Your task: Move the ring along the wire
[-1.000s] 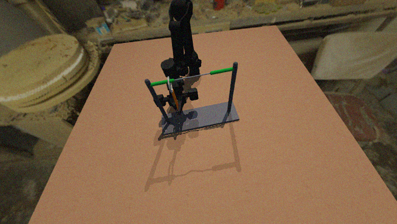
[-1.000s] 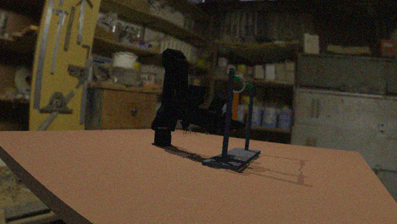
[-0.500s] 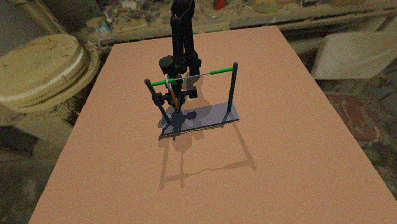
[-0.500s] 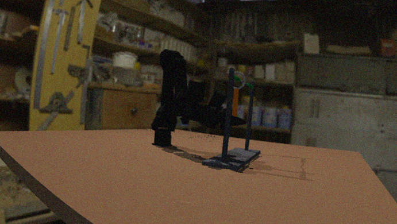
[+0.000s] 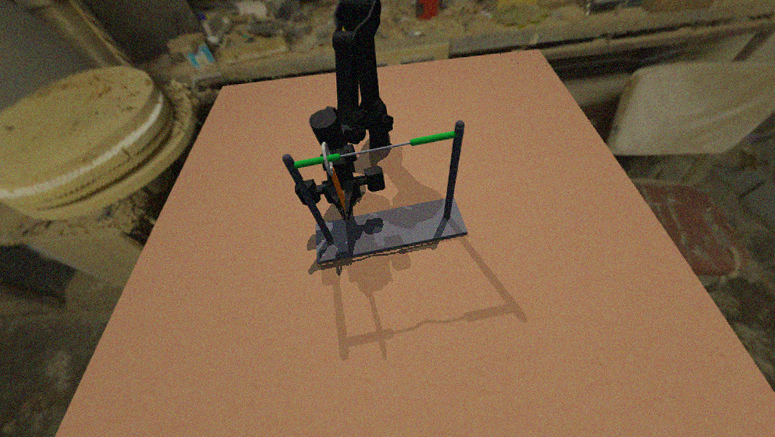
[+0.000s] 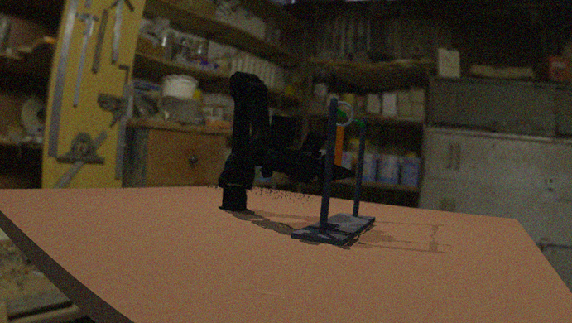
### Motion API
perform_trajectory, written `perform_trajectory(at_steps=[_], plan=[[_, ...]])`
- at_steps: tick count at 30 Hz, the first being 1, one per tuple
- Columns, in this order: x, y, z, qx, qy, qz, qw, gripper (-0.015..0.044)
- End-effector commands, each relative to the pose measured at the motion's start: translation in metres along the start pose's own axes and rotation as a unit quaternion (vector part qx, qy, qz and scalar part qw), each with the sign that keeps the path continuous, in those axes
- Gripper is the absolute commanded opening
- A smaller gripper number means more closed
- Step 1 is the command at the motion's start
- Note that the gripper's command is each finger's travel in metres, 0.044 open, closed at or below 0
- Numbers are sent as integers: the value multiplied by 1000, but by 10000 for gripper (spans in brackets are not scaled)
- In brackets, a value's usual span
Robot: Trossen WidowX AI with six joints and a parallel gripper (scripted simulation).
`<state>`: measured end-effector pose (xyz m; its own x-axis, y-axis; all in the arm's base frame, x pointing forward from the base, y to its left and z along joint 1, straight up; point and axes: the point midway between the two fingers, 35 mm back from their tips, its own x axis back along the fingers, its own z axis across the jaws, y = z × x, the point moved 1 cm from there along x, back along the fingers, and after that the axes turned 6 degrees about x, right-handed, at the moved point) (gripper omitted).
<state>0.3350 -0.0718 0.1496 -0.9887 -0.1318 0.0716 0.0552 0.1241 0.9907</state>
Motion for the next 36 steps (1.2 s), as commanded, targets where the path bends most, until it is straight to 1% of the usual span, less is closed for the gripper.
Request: perform_trajectory(at_steps=[1, 36], plan=[[0, 1, 0, 1, 2, -1, 1000, -150], [-1, 4, 31, 3, 9, -1, 1000, -150]])
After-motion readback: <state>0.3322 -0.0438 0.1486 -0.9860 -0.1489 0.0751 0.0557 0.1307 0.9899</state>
